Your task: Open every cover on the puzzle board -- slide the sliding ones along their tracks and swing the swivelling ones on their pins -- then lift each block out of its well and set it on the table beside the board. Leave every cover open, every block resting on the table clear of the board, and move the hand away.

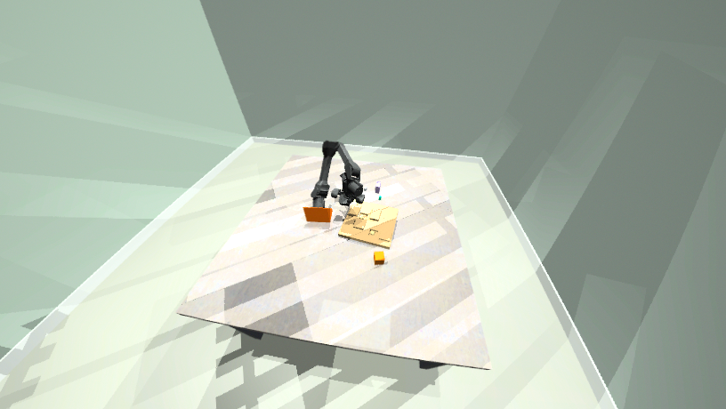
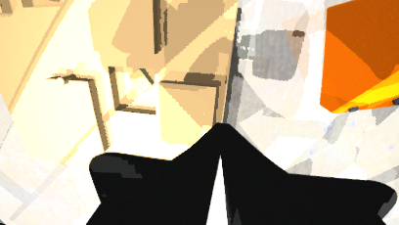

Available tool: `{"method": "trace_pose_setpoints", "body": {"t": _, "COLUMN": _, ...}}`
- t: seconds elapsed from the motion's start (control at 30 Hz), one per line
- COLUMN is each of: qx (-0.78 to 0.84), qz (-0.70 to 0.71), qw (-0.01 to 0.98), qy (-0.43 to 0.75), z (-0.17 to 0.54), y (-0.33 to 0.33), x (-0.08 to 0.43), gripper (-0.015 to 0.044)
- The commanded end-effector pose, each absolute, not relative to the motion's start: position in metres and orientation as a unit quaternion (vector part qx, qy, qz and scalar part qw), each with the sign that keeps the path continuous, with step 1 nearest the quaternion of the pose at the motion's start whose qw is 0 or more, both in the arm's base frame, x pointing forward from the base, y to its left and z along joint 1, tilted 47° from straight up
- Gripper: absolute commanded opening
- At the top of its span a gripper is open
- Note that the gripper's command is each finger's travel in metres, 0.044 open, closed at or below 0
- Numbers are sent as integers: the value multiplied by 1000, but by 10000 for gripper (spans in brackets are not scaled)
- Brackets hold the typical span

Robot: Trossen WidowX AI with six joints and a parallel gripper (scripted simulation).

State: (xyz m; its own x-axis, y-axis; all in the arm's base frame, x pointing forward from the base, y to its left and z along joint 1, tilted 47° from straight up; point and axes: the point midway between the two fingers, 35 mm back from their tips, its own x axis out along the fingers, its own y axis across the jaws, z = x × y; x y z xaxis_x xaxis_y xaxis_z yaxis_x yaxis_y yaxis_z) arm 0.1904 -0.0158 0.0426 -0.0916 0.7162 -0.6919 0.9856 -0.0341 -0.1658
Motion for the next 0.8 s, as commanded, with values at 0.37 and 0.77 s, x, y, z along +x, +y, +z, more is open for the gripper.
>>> {"method": "trace_pose_setpoints", "body": {"t": 0.37, "qx": 641, "qz": -327, "qw": 207, "qy": 663, "z": 32, "y": -6, "x": 190, "gripper": 0}}
{"method": "trace_pose_setpoints", "body": {"t": 0.77, "qx": 641, "qz": -327, "qw": 207, "qy": 663, "z": 24, "y": 2, "x": 189, "gripper": 0}}
